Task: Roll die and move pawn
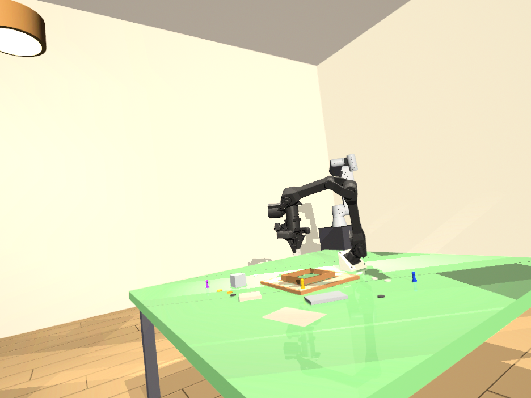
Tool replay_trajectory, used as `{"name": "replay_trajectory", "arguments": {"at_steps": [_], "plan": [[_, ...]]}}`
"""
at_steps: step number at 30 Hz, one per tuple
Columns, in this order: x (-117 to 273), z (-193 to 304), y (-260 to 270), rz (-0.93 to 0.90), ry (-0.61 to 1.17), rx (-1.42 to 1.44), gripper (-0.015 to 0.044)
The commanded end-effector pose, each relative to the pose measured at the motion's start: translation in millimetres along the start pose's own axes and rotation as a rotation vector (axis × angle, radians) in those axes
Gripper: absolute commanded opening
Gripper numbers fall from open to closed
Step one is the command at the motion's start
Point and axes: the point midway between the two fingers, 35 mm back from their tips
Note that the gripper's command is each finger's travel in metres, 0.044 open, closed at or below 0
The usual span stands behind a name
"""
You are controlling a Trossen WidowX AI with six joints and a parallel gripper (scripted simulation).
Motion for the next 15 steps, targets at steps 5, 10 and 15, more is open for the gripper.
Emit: {"name": "replay_trajectory", "arguments": {"at_steps": [5, 10, 15], "plan": [[-10, 37, 12, -0.001, 0.013, -0.181, 0.0], [-17, 60, 17, 0.002, 0.023, -0.297, 0.0], [-21, 72, 19, 0.005, 0.029, -0.355, 0.0]]}}
Point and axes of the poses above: the point midway between the two fingers, 35 mm back from their tips, its own x axis back along the fingers, its own y axis across the jaws, z = x × y, and after that the axes turned 15 degrees about -x, right-handed
